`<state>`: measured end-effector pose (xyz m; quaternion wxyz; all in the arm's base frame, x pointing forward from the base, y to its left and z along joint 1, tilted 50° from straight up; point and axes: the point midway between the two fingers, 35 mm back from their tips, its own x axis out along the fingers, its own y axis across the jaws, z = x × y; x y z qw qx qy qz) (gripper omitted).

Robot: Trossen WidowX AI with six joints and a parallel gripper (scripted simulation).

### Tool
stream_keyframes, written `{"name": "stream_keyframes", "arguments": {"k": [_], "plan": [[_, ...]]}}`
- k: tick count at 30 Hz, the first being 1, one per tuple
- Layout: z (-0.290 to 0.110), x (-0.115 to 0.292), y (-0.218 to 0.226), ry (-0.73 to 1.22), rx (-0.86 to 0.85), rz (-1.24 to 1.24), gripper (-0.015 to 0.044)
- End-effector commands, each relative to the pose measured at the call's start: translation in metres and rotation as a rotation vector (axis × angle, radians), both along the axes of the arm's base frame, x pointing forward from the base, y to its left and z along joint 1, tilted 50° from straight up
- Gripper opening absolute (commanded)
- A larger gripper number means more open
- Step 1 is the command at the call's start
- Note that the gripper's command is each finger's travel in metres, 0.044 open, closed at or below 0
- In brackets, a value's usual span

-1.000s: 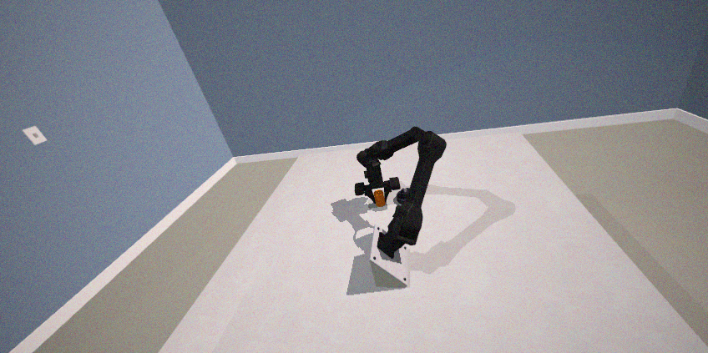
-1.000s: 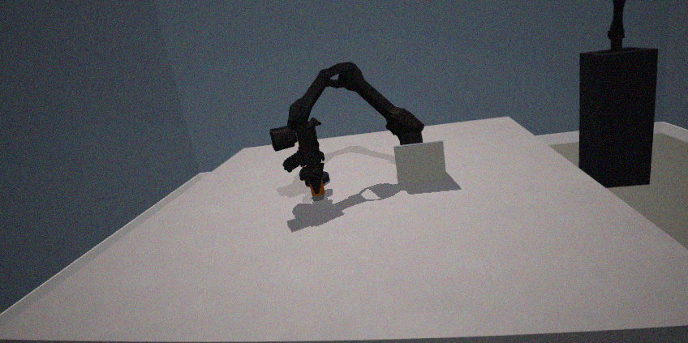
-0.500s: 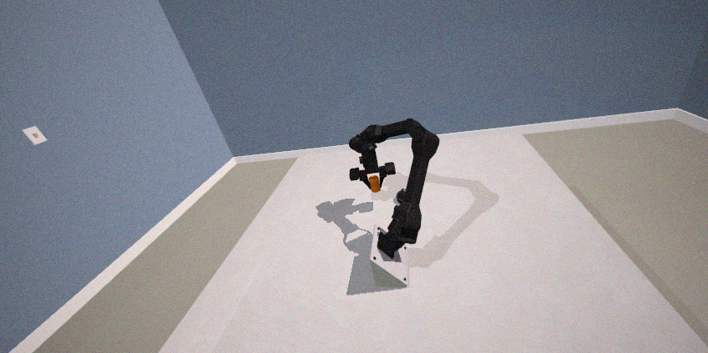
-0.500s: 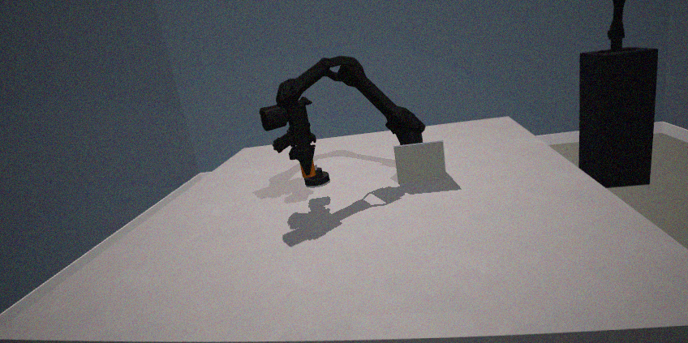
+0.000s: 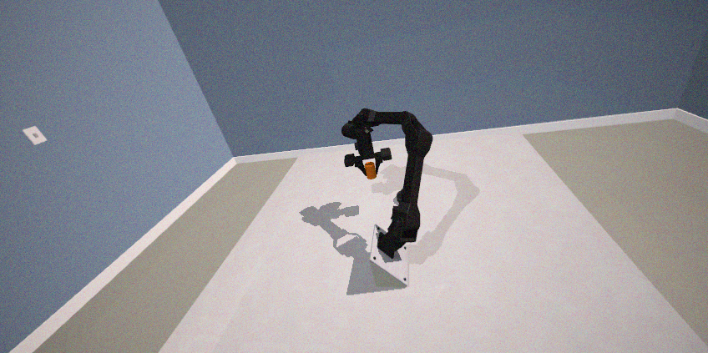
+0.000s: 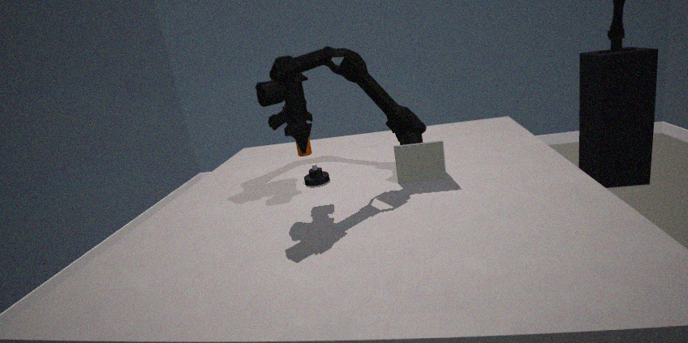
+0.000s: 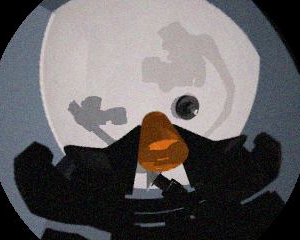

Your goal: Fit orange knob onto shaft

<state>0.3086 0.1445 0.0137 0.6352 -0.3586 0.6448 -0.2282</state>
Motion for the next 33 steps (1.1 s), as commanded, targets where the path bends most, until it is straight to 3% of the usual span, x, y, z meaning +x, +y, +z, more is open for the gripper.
{"name": "stream_keyframes", "arguments": {"k": [1,33], "plan": [[0.002,-0.001,0.003,0.000,0.007,-0.005,0.0000],[0.042,-0.032,0.046,0.112,0.662,-0.063,0.0000]]}}
